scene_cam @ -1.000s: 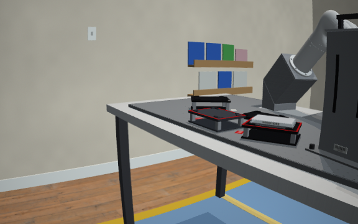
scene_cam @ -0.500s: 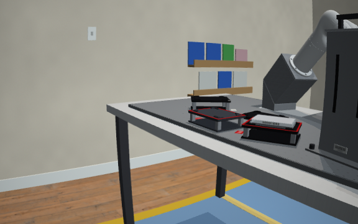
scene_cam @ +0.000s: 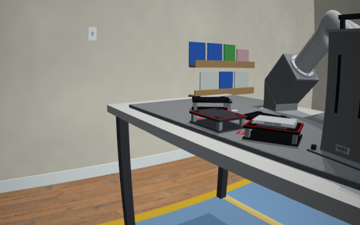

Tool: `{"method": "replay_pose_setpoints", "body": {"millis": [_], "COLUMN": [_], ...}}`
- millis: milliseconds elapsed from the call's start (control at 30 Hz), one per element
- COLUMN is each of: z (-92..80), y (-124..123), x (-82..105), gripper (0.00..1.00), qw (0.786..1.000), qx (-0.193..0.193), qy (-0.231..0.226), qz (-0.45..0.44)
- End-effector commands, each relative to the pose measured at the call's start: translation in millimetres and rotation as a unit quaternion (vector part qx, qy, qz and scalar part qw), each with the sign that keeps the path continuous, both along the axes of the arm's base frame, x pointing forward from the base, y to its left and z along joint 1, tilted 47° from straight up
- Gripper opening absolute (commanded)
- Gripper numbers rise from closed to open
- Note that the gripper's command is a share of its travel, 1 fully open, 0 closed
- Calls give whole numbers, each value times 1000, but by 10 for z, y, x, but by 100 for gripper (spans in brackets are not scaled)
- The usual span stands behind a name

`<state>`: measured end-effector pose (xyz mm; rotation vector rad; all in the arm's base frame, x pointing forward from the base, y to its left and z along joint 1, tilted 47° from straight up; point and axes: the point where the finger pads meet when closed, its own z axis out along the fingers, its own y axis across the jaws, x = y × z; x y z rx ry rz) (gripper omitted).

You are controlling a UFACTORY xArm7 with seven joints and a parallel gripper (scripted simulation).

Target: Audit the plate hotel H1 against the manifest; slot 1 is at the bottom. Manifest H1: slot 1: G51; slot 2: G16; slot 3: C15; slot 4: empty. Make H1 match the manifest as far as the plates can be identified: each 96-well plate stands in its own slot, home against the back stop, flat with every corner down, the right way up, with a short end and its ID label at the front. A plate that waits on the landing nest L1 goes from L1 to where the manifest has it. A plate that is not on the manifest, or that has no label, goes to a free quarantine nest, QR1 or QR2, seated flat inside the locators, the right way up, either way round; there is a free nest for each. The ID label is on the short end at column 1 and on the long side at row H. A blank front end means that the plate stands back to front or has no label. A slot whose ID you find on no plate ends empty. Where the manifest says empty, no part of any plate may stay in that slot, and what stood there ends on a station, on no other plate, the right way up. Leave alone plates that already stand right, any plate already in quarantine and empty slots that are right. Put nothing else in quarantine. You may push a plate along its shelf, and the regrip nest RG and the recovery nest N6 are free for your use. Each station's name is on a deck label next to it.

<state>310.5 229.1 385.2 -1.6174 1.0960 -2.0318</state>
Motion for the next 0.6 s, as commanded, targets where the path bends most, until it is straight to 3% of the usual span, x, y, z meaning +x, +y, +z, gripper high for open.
{"method": "replay_pose_setpoints", "body": {"millis": [0,567], "z": [8,14], "y": [-20,-54], "x": [29,116], "gripper": [100,100], "qw": [1000,1000], "qx": [1,1], "qy": [0,0], "qz": [0,0]}}
